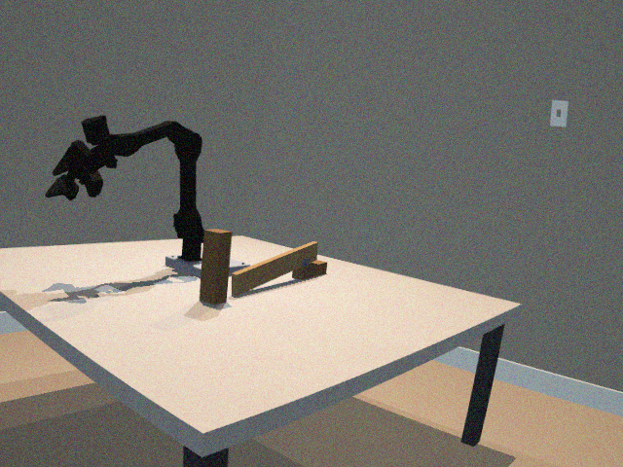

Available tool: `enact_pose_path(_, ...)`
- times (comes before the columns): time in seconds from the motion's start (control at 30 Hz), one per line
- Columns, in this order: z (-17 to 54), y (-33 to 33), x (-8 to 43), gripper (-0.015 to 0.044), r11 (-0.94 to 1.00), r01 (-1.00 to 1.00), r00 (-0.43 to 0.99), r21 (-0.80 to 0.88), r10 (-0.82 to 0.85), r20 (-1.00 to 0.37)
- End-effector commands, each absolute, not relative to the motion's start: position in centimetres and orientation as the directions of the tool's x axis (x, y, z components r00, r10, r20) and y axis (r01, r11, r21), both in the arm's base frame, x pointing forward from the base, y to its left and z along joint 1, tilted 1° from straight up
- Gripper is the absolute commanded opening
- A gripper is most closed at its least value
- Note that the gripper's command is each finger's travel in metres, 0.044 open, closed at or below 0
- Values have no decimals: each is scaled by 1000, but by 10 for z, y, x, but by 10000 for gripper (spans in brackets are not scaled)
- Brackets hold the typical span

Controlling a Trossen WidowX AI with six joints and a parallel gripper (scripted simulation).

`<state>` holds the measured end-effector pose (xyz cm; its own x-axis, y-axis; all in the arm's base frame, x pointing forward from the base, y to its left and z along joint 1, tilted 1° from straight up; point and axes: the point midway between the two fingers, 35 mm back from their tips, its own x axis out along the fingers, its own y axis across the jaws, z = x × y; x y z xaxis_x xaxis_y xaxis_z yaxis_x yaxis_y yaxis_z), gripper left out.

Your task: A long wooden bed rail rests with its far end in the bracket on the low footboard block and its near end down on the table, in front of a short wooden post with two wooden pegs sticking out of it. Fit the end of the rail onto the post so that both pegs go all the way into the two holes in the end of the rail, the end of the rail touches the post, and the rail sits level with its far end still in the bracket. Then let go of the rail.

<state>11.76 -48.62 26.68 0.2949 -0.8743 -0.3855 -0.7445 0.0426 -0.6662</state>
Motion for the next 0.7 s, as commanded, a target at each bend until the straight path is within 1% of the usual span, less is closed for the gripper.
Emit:
enact_pose_path(0.0,264,-463,165,440,13,-718,386,-696,-825,-414)
enact_pose_path(0.2,260,-413,240,440,-24,-681,522,-732,-717,-462)
enact_pose_path(0.37,257,-361,294,440,-43,-656,615,-753,-609,-501)
enact_pose_path(0.67,251,-251,364,440,-61,-635,728,-770,-382,-570)
